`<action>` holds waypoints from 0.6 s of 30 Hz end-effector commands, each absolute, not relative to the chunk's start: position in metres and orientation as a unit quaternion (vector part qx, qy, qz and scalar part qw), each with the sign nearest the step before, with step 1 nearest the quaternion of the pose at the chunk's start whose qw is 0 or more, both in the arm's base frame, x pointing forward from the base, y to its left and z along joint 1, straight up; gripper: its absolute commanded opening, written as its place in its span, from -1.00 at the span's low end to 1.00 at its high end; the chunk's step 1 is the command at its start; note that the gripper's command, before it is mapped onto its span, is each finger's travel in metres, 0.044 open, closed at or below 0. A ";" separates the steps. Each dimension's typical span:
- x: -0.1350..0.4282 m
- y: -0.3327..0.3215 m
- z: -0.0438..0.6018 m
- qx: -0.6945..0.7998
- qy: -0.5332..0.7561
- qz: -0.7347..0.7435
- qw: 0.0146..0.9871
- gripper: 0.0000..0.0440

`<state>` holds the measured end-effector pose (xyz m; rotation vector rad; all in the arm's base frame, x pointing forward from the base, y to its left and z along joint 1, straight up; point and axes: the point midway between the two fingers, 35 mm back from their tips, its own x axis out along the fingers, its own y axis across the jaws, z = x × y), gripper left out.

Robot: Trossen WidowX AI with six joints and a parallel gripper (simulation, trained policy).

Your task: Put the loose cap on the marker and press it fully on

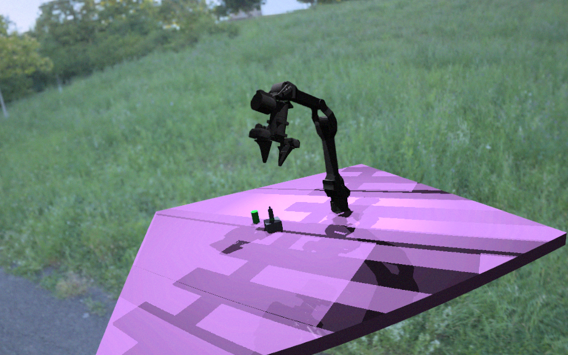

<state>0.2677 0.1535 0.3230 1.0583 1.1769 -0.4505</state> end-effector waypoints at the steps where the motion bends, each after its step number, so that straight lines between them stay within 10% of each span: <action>1: 0.273 0.148 0.318 0.472 0.527 -0.212 0.674 0.51; 18: 0.305 0.111 0.296 0.488 0.524 -0.275 0.642 0.50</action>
